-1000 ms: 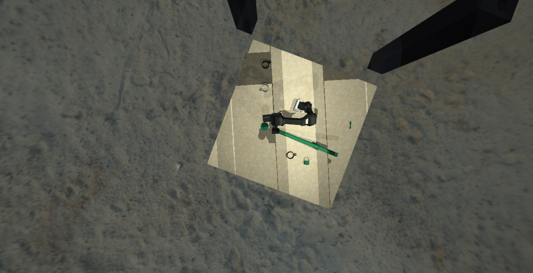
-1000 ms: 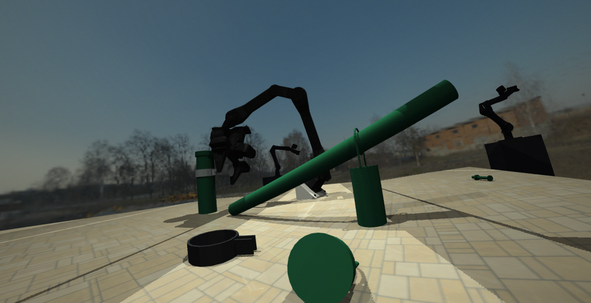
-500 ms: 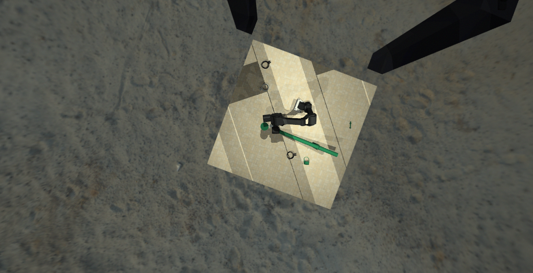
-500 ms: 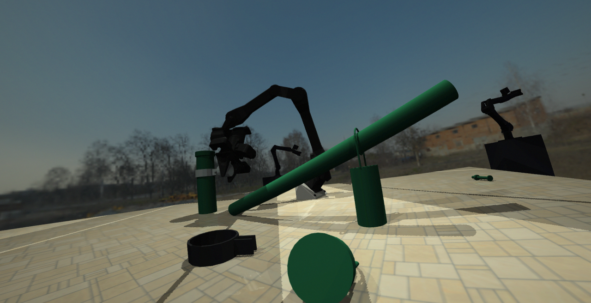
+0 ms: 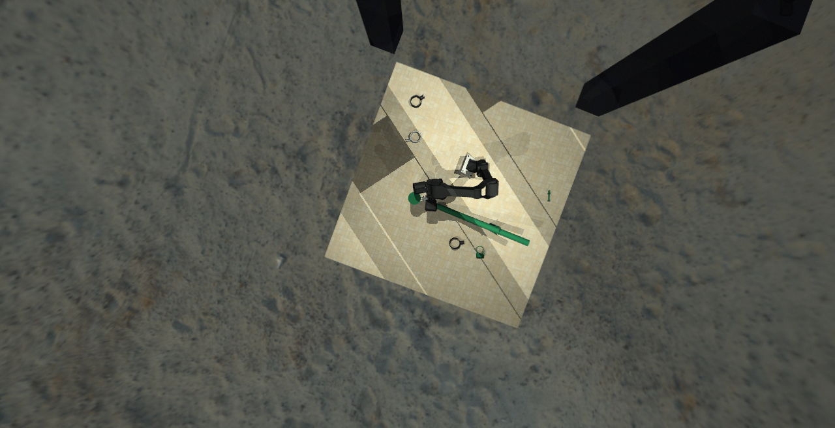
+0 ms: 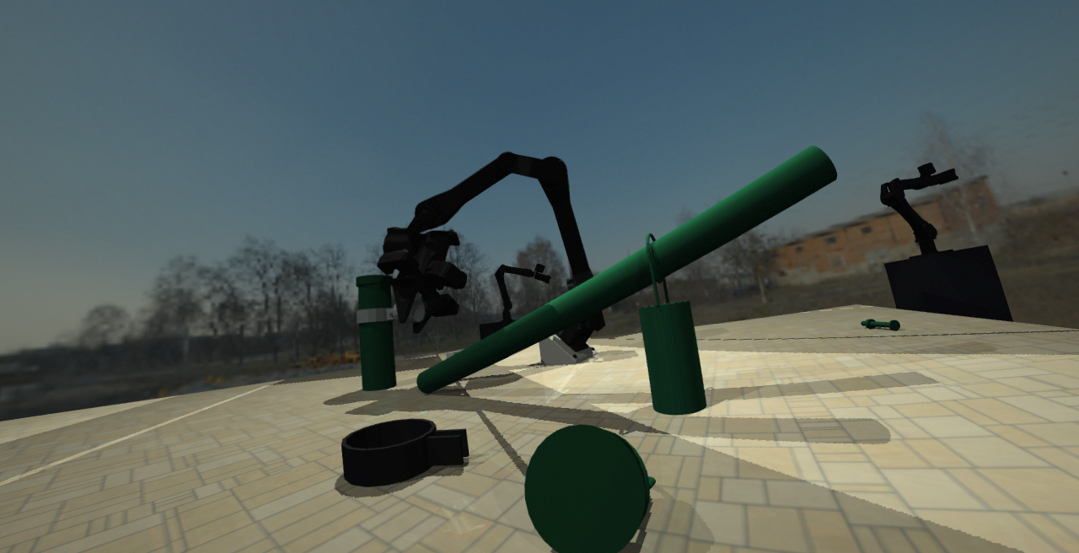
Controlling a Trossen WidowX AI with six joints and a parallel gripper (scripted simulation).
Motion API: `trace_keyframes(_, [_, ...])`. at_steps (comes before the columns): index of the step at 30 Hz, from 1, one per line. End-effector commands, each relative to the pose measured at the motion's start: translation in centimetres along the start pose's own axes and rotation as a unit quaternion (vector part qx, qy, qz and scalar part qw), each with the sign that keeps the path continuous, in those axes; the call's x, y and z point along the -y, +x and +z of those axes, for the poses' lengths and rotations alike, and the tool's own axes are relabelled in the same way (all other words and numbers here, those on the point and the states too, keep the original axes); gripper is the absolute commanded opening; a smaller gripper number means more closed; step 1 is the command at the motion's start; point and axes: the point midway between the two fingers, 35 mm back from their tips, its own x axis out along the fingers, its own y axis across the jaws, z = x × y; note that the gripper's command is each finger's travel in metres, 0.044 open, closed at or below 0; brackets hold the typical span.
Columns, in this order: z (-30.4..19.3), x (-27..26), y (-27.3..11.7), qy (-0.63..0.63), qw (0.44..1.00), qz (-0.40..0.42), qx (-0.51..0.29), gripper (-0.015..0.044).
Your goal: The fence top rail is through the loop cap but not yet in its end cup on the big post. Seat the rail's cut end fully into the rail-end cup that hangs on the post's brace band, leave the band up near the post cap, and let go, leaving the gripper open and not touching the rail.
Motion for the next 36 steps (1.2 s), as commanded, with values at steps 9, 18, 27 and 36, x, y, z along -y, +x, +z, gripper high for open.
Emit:
trace_keyframes(9, [0.0, 0.7, 0.4, 0.035, 0.999, -0.004, -0.018, 0.0000])
trace_keyframes(18, [0.0, 1.1, 0.7, 0.060, 0.998, -0.004, -0.032, 0.0000])
trace_keyframes(27, [-0.1, 1.6, 0.9, 0.084, 0.995, -0.004, -0.046, 0.0000])
trace_keyframes(36, [-0.2, 2.1, 1.2, 0.108, 0.992, -0.004, -0.059, 0.0000])
